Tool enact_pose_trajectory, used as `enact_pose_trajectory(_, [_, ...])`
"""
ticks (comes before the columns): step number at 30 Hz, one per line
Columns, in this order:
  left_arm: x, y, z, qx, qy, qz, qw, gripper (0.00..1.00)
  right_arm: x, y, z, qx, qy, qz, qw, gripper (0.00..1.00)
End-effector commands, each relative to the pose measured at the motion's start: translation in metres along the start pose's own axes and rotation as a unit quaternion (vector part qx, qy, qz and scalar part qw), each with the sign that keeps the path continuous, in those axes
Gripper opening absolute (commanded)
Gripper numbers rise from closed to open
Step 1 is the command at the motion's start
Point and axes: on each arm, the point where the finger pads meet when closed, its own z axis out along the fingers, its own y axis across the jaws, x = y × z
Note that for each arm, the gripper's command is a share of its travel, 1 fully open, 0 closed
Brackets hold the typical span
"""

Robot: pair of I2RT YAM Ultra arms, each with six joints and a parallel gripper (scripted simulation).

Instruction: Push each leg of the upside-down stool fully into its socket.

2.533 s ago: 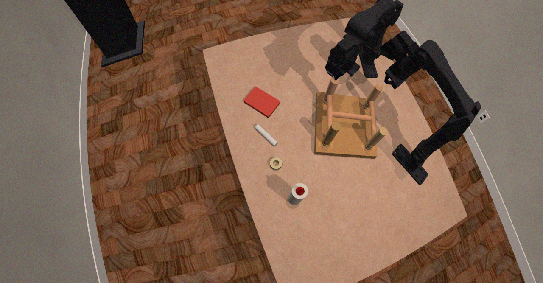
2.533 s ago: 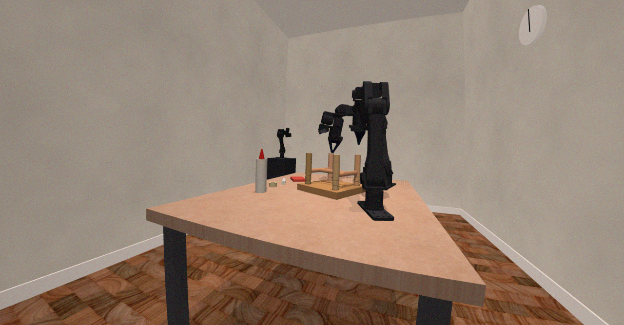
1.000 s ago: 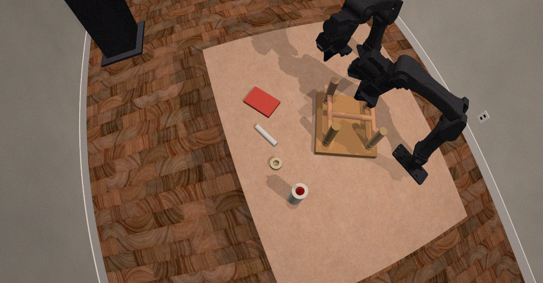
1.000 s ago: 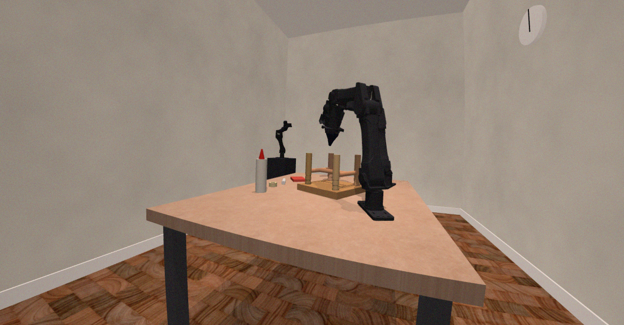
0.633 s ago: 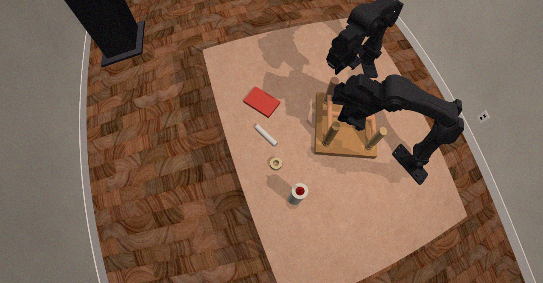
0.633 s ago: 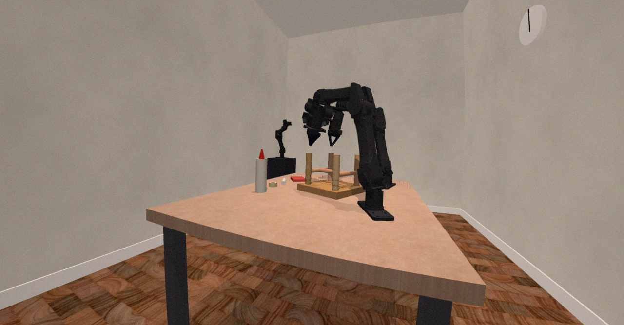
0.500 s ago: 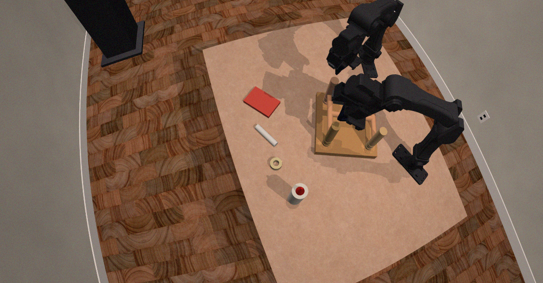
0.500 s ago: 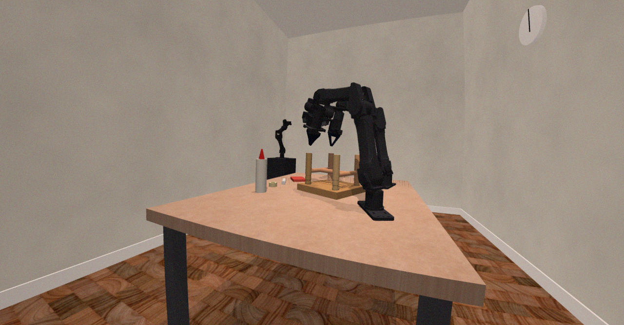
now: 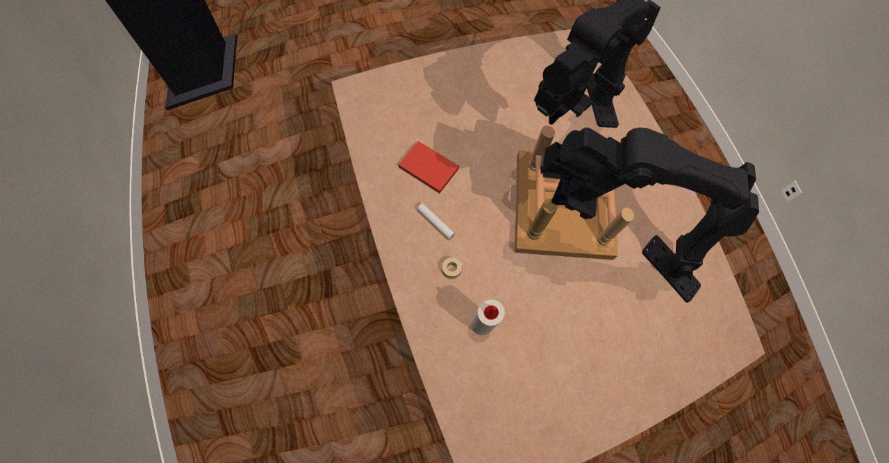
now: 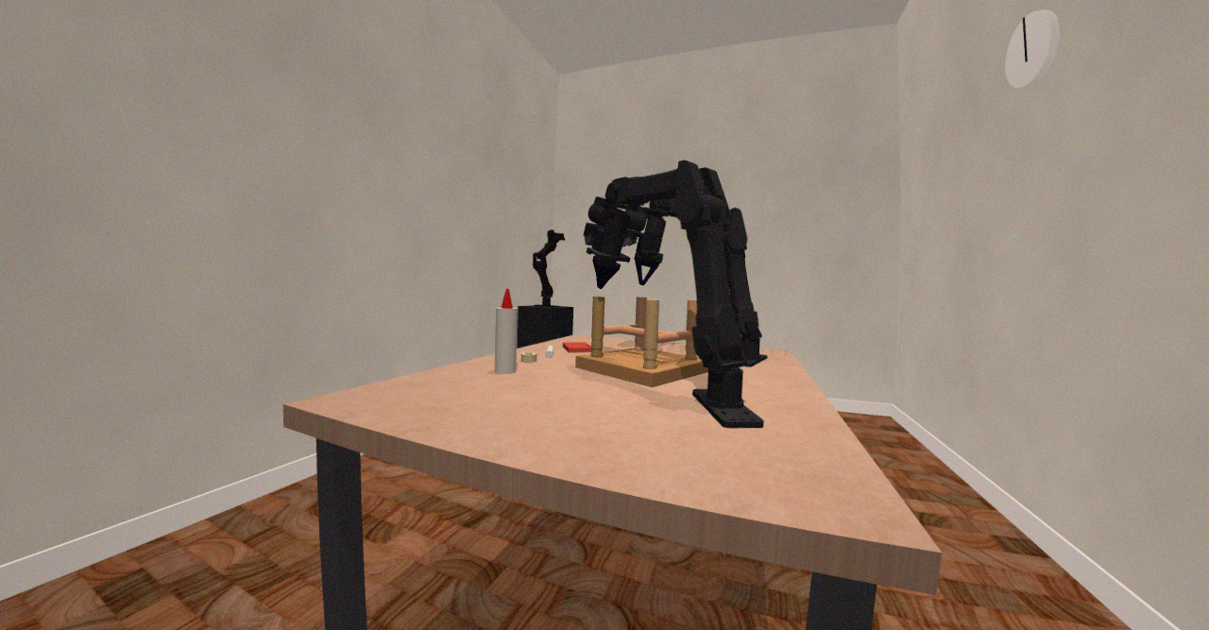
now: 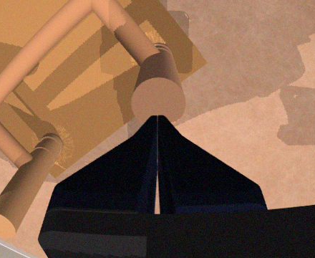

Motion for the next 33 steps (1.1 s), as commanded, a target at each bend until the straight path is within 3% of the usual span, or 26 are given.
enact_pose_trajectory(1, [-0.006,-0.004,-0.011,0.002,-0.028,0.003,1.0,0.0,-0.003,0.001,-0.019,0.0,-0.033,-0.002,0.999,0.0])
enact_pose_trajectory(12, [0.001,-0.007,0.006,0.006,-0.026,0.005,1.0,0.0,-0.003,0.001,-0.019,0.0,-0.033,-0.002,0.999,0.0])
enact_pose_trajectory(18, [-0.003,-0.004,0.0,0.004,-0.036,0.002,0.999,0.0,-0.003,0.001,-0.019,0.0,-0.033,-0.002,0.999,0.0])
enact_pose_trajectory(19, [-0.003,-0.002,0.002,0.003,-0.034,0.001,0.999,0.0,0.001,0.0,-0.003,0.0,-0.014,-0.002,1.0,0.0])
enact_pose_trajectory(33, [-0.001,-0.005,0.002,0.004,-0.032,0.003,0.999,0.0,0.005,-0.002,0.013,-0.002,-0.019,0.003,1.0,0.0])
